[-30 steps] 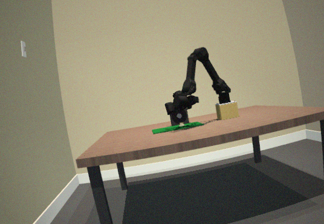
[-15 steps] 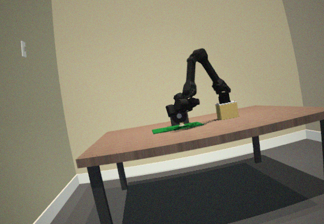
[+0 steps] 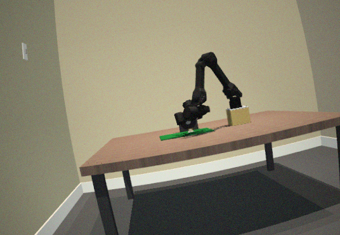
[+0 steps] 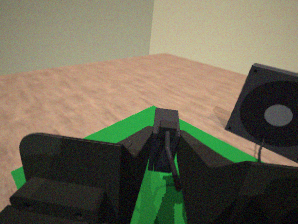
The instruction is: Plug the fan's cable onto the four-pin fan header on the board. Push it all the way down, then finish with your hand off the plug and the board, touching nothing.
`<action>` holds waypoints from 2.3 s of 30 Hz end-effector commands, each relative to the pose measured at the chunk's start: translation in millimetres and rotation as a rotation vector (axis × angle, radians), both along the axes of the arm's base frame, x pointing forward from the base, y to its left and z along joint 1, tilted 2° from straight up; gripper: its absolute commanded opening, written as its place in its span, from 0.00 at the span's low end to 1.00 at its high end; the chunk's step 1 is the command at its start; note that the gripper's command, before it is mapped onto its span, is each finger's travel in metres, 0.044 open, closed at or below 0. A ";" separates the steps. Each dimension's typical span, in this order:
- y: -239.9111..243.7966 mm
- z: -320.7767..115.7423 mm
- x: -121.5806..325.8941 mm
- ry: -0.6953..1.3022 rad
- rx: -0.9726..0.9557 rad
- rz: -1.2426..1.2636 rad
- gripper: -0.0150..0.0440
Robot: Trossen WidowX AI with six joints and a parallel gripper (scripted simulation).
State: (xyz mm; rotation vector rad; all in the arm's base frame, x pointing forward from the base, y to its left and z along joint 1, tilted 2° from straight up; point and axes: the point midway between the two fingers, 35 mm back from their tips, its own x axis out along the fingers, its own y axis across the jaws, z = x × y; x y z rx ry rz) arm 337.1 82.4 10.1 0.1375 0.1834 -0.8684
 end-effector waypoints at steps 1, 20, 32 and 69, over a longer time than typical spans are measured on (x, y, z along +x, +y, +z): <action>1.0 -2.9 1.3 -0.010 0.003 -0.001 0.25; 1.7 -20.2 1.7 -0.010 0.003 -0.001 0.25; 2.2 -31.1 2.0 -0.009 0.003 -0.001 0.25; 1.9 -54.8 0.7 0.002 -0.001 0.000 0.25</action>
